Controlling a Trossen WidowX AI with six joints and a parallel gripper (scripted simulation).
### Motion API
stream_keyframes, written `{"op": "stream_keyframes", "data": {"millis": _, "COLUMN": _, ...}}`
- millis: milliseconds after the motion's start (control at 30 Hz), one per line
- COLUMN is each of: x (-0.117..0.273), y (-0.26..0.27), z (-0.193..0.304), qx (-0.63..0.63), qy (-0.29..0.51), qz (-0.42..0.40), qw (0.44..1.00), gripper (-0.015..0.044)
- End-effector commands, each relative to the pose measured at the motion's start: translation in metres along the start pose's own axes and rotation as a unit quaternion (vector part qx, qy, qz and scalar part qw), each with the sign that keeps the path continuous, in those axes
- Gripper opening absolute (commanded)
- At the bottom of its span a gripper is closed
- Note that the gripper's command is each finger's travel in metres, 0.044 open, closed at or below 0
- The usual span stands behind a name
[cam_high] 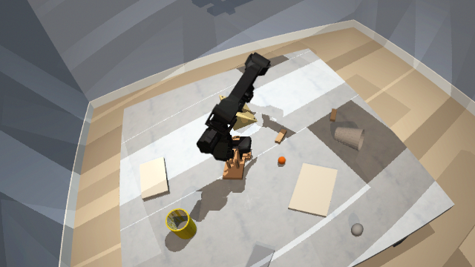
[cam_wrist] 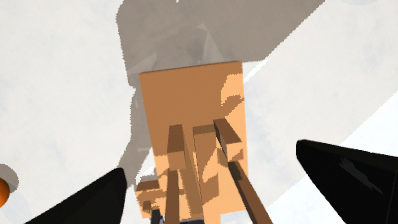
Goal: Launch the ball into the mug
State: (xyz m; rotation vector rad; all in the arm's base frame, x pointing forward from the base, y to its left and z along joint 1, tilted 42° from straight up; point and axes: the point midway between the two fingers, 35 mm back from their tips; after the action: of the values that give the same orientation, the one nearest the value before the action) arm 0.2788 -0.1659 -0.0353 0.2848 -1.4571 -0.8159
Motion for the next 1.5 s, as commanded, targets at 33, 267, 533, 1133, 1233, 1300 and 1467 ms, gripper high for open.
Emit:
{"op": "stream_keyframes", "data": {"millis": 33, "x": -0.008, "y": -0.001, "z": 0.000, "qx": -0.005, "qy": -0.002, "qz": -0.003, "qw": 1.000, "gripper": 0.0440}}
{"op": "stream_keyframes", "data": {"millis": 267, "x": -0.019, "y": -0.001, "z": -0.001, "qx": -0.005, "qy": -0.002, "qz": -0.003, "qw": 1.000, "gripper": 0.0440}}
{"op": "stream_keyframes", "data": {"millis": 533, "x": -0.032, "y": 0.000, "z": -0.001, "qx": -0.005, "qy": -0.003, "qz": -0.004, "qw": 1.000, "gripper": 0.0440}}
{"op": "stream_keyframes", "data": {"millis": 1133, "x": -0.060, "y": 0.002, "z": 0.000, "qx": -0.004, "qy": -0.002, "qz": -0.005, "qw": 1.000, "gripper": 0.0440}}
{"op": "stream_keyframes", "data": {"millis": 1233, "x": -0.060, "y": 0.002, "z": 0.000, "qx": -0.004, "qy": -0.002, "qz": -0.005, "qw": 1.000, "gripper": 0.0440}}
{"op": "stream_keyframes", "data": {"millis": 1300, "x": -0.060, "y": 0.002, "z": 0.000, "qx": -0.004, "qy": -0.002, "qz": -0.005, "qw": 1.000, "gripper": 0.0440}}
{"op": "stream_keyframes", "data": {"millis": 1467, "x": -0.056, "y": 0.002, "z": -0.002, "qx": 0.000, "qy": -0.005, "qz": 0.000, "qw": 1.000, "gripper": 0.0335}}
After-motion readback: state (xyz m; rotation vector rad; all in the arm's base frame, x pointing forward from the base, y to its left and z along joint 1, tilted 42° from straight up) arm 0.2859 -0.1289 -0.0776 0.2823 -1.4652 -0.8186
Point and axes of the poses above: the point midway between the two fingers, 35 mm back from their tips, its own x axis back along the fingers, its own y axis across the jaws, z = x × y, and after that the axes turned 14 degrees about x, right-handed
